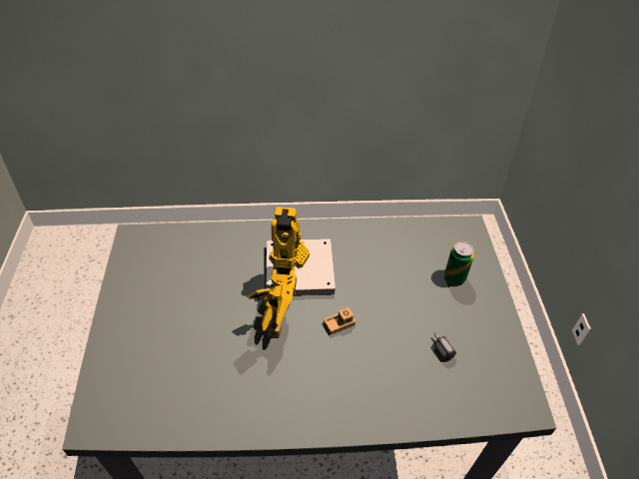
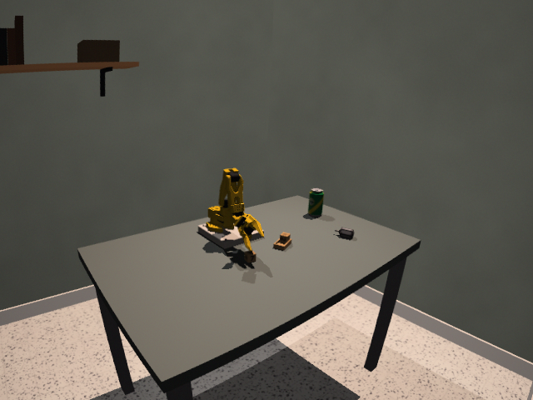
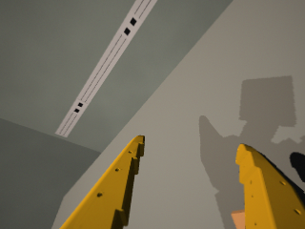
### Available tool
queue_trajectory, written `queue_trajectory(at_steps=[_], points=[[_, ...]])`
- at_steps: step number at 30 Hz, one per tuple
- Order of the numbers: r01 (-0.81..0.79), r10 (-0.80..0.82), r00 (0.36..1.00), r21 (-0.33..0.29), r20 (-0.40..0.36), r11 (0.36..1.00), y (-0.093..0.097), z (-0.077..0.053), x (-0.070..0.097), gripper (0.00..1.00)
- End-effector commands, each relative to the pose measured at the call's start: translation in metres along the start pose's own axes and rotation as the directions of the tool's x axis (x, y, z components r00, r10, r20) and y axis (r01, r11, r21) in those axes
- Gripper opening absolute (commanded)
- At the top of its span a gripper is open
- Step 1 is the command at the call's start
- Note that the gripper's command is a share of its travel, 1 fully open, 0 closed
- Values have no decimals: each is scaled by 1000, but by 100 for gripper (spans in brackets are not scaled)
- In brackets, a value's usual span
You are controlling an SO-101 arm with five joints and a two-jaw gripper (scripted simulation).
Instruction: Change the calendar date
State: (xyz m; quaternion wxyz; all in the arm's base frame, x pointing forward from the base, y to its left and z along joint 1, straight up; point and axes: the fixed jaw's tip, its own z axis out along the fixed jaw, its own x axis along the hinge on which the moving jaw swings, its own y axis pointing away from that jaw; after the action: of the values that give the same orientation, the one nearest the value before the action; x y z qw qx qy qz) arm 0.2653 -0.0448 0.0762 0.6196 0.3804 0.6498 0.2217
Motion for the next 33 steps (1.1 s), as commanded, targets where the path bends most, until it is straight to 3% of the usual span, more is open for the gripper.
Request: queue_trajectory(at_steps=[1,33], points=[[112,-96,986,110,-138,988,5,16,-1,35],[326,-276,916,142,-292,935,14,7,-7,35]])
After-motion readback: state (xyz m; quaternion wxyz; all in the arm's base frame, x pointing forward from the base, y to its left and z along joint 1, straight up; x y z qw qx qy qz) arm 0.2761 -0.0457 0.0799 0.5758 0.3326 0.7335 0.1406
